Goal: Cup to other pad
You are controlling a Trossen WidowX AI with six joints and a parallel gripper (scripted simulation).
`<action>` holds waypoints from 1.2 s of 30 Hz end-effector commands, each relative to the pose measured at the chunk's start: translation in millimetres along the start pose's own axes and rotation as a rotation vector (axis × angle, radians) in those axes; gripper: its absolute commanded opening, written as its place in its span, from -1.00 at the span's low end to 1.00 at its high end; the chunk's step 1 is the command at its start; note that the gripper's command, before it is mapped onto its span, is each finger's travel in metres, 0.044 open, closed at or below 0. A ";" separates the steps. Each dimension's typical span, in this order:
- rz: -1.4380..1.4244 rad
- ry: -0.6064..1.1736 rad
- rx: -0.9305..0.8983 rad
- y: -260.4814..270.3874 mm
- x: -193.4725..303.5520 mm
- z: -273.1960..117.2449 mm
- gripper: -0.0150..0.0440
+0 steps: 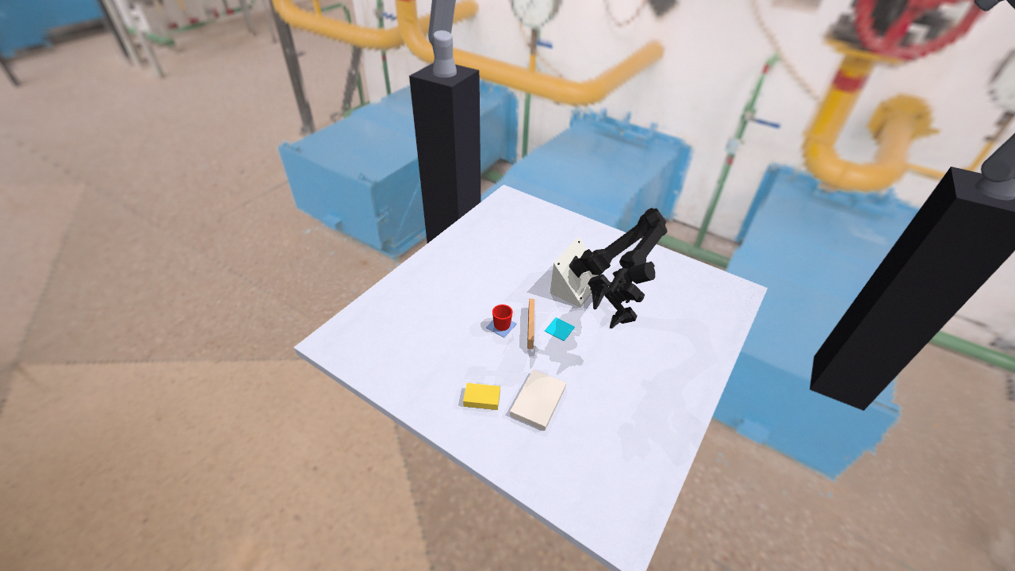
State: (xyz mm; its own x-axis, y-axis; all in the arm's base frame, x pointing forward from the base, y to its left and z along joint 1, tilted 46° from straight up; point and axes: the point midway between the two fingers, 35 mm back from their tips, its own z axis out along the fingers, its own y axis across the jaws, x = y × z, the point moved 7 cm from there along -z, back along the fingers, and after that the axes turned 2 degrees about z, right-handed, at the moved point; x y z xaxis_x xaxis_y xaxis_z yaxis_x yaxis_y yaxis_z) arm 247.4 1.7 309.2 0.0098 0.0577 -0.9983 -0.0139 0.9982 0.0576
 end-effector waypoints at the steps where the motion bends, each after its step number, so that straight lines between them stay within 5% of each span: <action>1: -0.009 0.012 0.001 -0.8 1.4 1.7 0.78; 10: -0.329 0.581 -0.063 -53.8 83.8 61.0 0.01; 23: -0.362 1.108 -0.596 -147.4 206.9 75.9 0.01; 36: -0.082 1.036 -1.026 -204.3 292.0 43.0 0.01</action>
State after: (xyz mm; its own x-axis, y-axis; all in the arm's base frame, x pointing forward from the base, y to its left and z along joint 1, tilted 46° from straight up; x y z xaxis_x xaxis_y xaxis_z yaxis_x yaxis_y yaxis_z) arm 304.1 -173.1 24.9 -0.6800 -0.5195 -0.5175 -0.7226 0.5947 0.3524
